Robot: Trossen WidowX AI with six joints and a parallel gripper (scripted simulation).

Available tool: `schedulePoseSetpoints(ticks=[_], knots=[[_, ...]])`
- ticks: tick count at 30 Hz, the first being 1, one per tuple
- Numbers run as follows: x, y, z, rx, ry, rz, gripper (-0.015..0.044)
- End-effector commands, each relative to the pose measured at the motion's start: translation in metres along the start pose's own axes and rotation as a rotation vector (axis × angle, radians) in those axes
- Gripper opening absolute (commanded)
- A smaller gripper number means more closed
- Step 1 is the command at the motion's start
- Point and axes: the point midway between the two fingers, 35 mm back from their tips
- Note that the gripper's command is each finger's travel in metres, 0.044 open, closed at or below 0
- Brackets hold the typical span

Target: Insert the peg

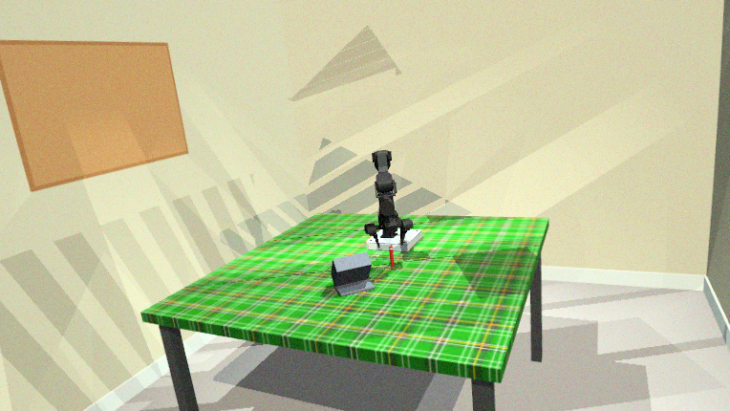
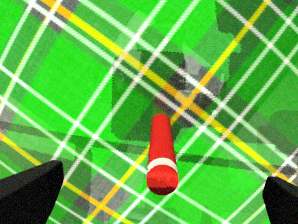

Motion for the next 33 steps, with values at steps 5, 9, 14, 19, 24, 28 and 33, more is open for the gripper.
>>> schedulePoseSetpoints(ticks=[5,9,14,19,24,28,33], knots=[[0.0,0.013,0.001,0.005,0.003,0.002,0.044],[0.0,0.019,0.001,0.005,0.003,0.002,0.044],[0.0,0.028,0.001,0.005,0.003,0.002,0.044],[-0.001,0.036,0.001,0.005,0.003,0.002,0.044],[-0.002,0.043,0.001,0.005,0.003,0.002,0.044],[-0.002,0.041,0.0,0.0,0.0,0.002,0.0387],[-0.002,0.041,0.0,0.0,0.0,0.002,0.0256]])
Point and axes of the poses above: the point midway between the two fingers, 35 mm back from their tips, its own y axis out along the fingers, its own z axis across the jaws, x = y × z, and after that the axes turned 1 degree about -y, right-handed
